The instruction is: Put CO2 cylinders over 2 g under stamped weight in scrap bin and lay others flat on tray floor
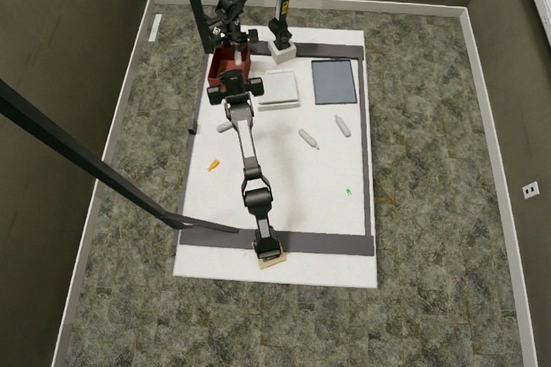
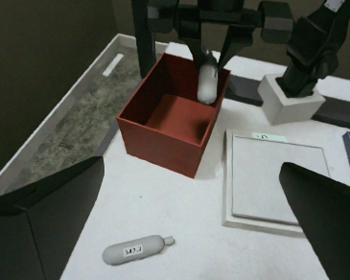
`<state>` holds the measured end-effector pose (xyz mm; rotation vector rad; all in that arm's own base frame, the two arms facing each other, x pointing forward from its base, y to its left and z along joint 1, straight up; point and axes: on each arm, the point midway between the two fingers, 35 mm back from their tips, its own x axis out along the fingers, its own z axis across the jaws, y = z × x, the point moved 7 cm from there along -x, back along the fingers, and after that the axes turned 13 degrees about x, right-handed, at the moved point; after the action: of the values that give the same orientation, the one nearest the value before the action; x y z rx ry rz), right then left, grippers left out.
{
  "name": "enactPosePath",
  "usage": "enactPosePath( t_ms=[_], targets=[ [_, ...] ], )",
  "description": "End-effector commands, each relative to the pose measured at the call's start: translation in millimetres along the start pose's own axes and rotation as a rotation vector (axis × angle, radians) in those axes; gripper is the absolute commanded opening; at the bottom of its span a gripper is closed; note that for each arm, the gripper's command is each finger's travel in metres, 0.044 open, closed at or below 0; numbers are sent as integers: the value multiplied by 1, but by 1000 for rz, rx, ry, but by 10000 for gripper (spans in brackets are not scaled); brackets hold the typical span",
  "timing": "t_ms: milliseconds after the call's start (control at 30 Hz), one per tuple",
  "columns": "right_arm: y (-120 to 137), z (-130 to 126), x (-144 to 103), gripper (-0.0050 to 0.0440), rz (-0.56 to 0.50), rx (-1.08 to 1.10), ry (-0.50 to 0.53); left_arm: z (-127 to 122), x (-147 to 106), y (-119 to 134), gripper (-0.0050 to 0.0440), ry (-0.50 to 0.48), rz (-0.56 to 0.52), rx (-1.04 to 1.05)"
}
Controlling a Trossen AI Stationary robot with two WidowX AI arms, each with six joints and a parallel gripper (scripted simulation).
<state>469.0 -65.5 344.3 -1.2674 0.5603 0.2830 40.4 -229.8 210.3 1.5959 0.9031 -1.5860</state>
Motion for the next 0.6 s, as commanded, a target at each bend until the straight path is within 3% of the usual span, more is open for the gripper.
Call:
enactPosePath(
  t_ms=[0,133,567],
  targets=[
    [-26,0,0,440,-9,4,6,-3,-9,10,-50,-11,20,-75],
    [-38,1,-7,440,-45,4,0,2,-15,7,-50,-90,34,-135],
    [-38,3,-7,440,-46,3,-2,49,33,-9,-50,-1,9,-88]
  ],
)
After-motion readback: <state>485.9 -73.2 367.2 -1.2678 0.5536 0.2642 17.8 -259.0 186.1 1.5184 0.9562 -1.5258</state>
